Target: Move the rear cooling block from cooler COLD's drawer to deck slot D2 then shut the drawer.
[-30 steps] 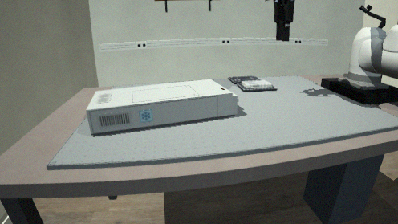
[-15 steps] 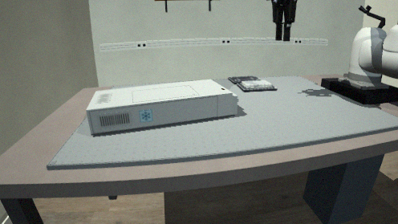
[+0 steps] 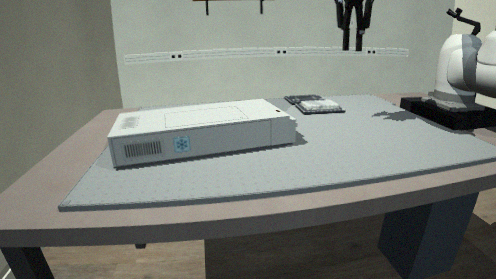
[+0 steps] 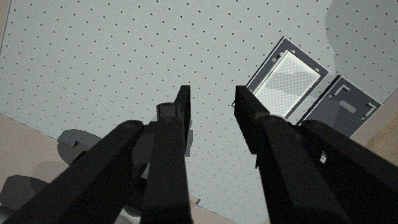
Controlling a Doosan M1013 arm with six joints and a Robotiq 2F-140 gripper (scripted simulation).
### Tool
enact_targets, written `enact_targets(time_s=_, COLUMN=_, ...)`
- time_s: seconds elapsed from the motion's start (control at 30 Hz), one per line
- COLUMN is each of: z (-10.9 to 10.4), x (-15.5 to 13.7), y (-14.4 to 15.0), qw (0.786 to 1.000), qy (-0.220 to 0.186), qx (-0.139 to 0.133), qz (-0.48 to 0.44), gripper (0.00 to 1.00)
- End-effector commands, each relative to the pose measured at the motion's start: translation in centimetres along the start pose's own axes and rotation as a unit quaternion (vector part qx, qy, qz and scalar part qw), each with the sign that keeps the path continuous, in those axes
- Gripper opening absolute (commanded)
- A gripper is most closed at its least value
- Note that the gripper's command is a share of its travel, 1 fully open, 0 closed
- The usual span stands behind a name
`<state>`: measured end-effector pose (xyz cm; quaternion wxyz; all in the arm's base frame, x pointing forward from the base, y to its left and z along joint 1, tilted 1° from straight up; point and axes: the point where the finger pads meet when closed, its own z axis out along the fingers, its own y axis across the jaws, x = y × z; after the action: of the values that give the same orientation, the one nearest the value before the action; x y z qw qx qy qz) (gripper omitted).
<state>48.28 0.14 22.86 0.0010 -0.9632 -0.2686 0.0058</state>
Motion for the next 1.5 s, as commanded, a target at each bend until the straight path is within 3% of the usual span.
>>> enact_targets(time_s=0.0, z=-0.1, x=0.04, y=-0.04, qw=0.999, qy=0.0, qx=0.0, qz=-0.052, gripper=0.34)
enact_targets(time_s=0.3, z=-0.1, x=0.04, y=-0.04, qw=0.989, qy=0.0, qx=0.0, qz=-0.145, gripper=0.34)
enact_targets(time_s=0.73, z=-0.1, x=0.04, y=-0.04, qw=0.958, qy=0.0, qx=0.0, qz=-0.288, gripper=0.34)
enact_targets(time_s=1.23, z=-0.1, x=0.04, y=-0.04, qw=0.881, qy=0.0, qx=0.0, qz=-0.472, gripper=0.34)
enact_targets(time_s=1.3, z=-0.1, x=0.04, y=-0.04, qw=0.881, qy=0.0, qx=0.0, qz=-0.472, gripper=0.34)
enact_targets(time_s=1.47, z=-0.1, x=0.04, y=-0.04, qw=0.848, qy=0.0, qx=0.0, qz=-0.53, gripper=0.34)
